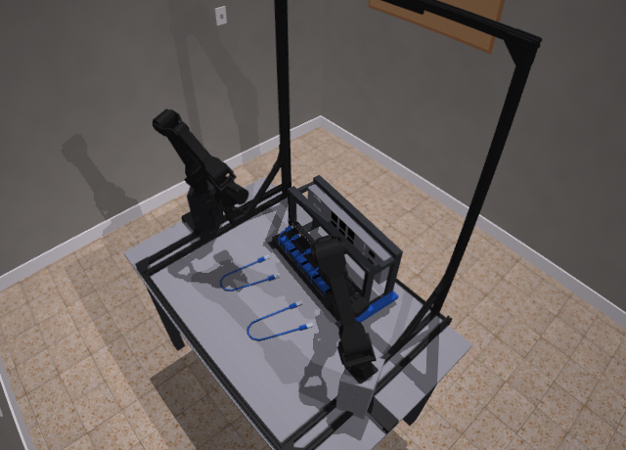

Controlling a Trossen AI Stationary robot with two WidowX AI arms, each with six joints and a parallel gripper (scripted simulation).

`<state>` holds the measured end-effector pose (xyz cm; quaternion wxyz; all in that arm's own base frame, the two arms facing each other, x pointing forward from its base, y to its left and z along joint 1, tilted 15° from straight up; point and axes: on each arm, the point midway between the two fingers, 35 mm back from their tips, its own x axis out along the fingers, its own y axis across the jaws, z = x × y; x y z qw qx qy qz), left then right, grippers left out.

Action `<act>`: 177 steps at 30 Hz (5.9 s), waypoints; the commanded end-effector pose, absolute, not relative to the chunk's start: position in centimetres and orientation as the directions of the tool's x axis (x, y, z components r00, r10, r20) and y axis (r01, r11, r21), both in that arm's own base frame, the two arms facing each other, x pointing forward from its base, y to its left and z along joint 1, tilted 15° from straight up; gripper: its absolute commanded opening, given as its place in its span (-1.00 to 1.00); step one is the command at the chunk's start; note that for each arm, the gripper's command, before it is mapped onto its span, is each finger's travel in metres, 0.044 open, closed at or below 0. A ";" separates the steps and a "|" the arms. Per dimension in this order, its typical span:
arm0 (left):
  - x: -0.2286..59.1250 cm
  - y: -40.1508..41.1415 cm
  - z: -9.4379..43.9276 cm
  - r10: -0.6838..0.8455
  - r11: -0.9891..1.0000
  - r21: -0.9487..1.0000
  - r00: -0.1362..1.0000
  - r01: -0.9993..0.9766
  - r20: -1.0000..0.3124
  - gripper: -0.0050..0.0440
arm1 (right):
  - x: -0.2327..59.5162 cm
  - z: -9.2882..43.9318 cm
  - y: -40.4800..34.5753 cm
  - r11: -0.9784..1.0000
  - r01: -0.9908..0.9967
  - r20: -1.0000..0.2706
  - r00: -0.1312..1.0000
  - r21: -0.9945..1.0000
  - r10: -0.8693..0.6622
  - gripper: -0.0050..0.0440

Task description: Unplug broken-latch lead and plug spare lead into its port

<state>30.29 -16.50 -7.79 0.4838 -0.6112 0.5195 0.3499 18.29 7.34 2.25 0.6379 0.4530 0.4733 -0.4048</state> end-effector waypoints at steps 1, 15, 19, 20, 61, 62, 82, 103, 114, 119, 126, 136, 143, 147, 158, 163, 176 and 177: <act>30.3 -16.5 -8.0 -0.294 0.004 -0.224 0.213 -0.975 -0.932 -0.08 | 18.3 2.3 7.3 0.262 0.945 -0.971 0.224 0.195 -0.088 -0.08; 30.3 -16.5 -7.9 -0.296 0.008 -0.226 0.214 -0.974 -0.931 -0.80 | 18.3 2.3 7.3 0.262 0.945 -0.971 0.224 0.195 -0.088 -0.08; 30.3 -16.5 -7.9 -0.296 0.008 -0.226 0.214 -0.974 -0.931 -0.80 | 18.3 2.3 7.3 0.262 0.945 -0.971 0.224 0.195 -0.088 -0.08; 30.3 -16.5 -7.9 -0.296 0.008 -0.226 0.214 -0.974 -0.931 -0.80 | 18.3 2.3 7.3 0.262 0.945 -0.971 0.224 0.195 -0.088 -0.08; 30.3 -16.5 -7.9 -0.296 0.007 -0.226 0.214 -0.974 -0.931 -0.57 | 18.3 2.3 7.3 0.262 0.945 -0.971 0.224 0.195 -0.088 -0.08; 30.3 -16.5 -7.9 -0.296 0.007 -0.226 0.214 -0.974 -0.931 -0.57 | 18.3 2.3 7.3 0.262 0.945 -0.971 0.224 0.195 -0.088 -0.08; 30.1 -12.5 -7.3 -0.296 0.007 -0.226 0.214 -0.974 -0.931 -0.57 | 18.3 2.3 7.3 0.262 0.945 -0.971 0.224 0.195 -0.088 -0.08; 30.2 -12.1 -7.1 -0.371 0.065 -0.236 0.196 -0.970 -0.908 -0.57 | 18.3 2.3 7.3 0.262 0.945 -0.971 0.224 0.195 -0.088 -0.08; 30.3 -16.5 -7.9 -0.431 0.124 -0.254 0.178 -0.959 -0.884 -0.57 | 18.3 2.3 7.3 0.262 0.945 -0.971 0.224 0.195 -0.088 -0.08; 30.3 -16.5 -7.9 -0.431 0.124 -0.254 0.178 -0.959 -0.884 -0.57 | 18.3 2.3 7.3 0.262 0.945 -0.971 0.224 0.195 -0.088 -0.08; 30.3 -15.8 -7.6 -0.428 0.102 -0.247 0.182 -0.964 -0.885 -0.08 | 18.3 2.3 7.3 0.262 0.945 -0.971 0.224 0.195 -0.088 -0.08; 30.3 -15.8 -7.6 -0.428 0.102 -0.247 0.182 -0.964 -0.885 -0.08 | 18.3 2.3 7.3 0.262 0.945 -0.971 0.224 0.195 -0.088 -0.08; 30.3 -15.8 -7.6 -0.428 0.101 -0.248 0.183 -0.963 -0.885 -0.08 | 18.3 2.3 7.3 0.262 0.945 -0.971 0.224 0.195 -0.088 -0.08; 30.3 -15.8 -7.6 -0.428 0.101 -0.248 0.183 -0.963 -0.885 -0.08 | 18.3 2.3 7.3 0.262 0.945 -0.971 0.224 0.195 -0.088 -0.08; 30.3 -15.8 -7.6 -0.428 0.101 -0.248 0.183 -0.963 -0.885 -0.08 | 18.3 2.3 7.3 0.262 0.945 -0.971 0.224 0.195 -0.088 -0.08; 29.1 -14.1 -2.0 -0.428 0.101 -0.248 0.183 -0.963 -0.885 -0.08 | 18.3 2.3 7.3 0.262 0.945 -0.971 0.224 0.195 -0.088 -0.08; 28.9 -8.1 -1.5 -0.421 0.098 -0.242 0.180 -0.965 -0.889 -0.08 | 18.3 2.3 7.3 0.262 0.945 -0.971 0.224 0.195 -0.088 -0.08; 28.9 -8.1 -1.5 -0.421 0.098 -0.242 0.180 -0.965 -0.889 -0.08 | 18.3 2.3 7.3 0.262 0.945 -0.971 0.224 0.195 -0.088 -0.08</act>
